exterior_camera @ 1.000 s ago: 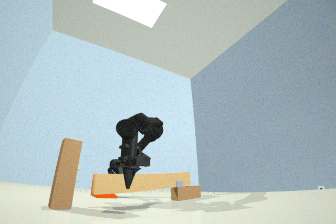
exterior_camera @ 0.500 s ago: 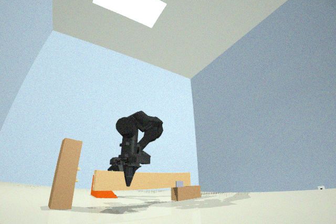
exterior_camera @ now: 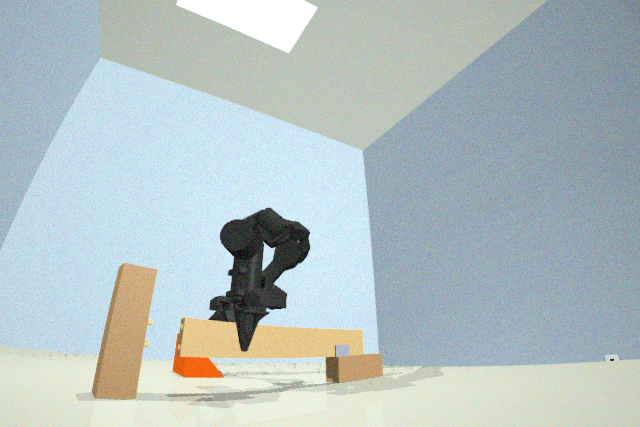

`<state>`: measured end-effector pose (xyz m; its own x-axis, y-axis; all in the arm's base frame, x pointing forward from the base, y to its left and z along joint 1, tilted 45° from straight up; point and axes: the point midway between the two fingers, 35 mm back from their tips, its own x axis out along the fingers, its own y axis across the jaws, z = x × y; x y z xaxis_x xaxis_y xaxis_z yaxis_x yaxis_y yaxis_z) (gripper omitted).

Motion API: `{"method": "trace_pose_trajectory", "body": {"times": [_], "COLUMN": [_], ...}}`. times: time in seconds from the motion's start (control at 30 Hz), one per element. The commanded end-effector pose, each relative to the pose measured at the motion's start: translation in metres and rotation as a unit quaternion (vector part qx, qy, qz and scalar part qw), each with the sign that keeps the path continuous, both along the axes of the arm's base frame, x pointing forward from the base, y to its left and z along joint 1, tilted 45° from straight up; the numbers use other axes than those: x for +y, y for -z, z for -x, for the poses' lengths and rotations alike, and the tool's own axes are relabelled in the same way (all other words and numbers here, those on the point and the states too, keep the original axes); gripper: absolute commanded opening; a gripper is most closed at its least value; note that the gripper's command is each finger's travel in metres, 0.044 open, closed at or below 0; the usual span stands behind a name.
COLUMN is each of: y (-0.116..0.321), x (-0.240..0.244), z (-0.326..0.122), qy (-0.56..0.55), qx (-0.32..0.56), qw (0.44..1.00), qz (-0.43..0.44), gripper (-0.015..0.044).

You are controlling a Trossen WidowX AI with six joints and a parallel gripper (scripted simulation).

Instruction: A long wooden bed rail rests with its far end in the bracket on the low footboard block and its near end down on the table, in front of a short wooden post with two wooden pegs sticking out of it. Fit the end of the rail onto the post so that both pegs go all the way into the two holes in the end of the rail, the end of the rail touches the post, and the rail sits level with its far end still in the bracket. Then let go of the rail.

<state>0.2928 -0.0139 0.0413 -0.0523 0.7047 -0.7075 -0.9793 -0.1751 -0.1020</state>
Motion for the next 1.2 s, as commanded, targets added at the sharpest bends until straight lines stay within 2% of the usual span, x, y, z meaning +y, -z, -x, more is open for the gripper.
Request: {"method": "trace_pose_trajectory", "body": {"times": [0.0,1.17], "y": [-0.0032,-0.0007], "x": [-0.0046,-0.0023], "z": [-0.0018,-0.0005], "qy": [0.003,0.003], "qx": [-0.004,-0.004], "qw": [1.0,1.0], "qz": [0.001,0.001], "gripper": [0.0,0.0]}}
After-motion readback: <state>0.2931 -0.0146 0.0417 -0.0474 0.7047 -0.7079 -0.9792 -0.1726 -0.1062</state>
